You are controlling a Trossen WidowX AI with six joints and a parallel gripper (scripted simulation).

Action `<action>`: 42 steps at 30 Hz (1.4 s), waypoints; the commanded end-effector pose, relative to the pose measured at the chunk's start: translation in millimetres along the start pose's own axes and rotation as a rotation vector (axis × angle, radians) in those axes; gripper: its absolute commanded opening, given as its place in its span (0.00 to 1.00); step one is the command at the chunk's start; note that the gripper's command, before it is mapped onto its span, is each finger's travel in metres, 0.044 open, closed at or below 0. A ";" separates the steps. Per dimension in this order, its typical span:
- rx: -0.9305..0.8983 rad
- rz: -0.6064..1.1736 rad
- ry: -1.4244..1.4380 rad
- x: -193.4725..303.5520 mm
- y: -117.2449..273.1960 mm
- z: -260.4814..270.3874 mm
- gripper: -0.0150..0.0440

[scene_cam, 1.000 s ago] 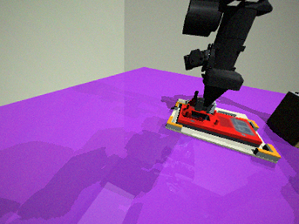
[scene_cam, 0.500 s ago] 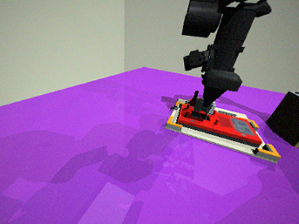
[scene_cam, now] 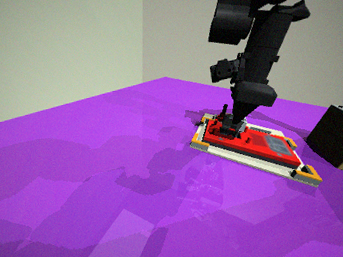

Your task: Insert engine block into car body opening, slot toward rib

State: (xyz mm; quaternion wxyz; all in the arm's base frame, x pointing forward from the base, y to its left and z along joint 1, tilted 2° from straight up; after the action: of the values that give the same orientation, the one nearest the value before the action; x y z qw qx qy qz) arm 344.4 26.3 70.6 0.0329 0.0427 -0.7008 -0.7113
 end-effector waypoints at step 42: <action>-0.005 -0.001 -0.005 -0.1 -9.3 0.1 0.52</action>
State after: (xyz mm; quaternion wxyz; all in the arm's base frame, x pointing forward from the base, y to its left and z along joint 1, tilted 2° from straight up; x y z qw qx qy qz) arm 344.6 26.3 62.3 0.0318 0.0417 -0.7008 -0.7114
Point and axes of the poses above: the point midway between the two fingers, 35 mm back from their tips, its own y axis back along the fingers, its own z axis across the jaws, x = y × z, the point moved 8 cm from there along y, back along the fingers, and after that the axes turned 12 degrees about y, right-handed, at the moved point
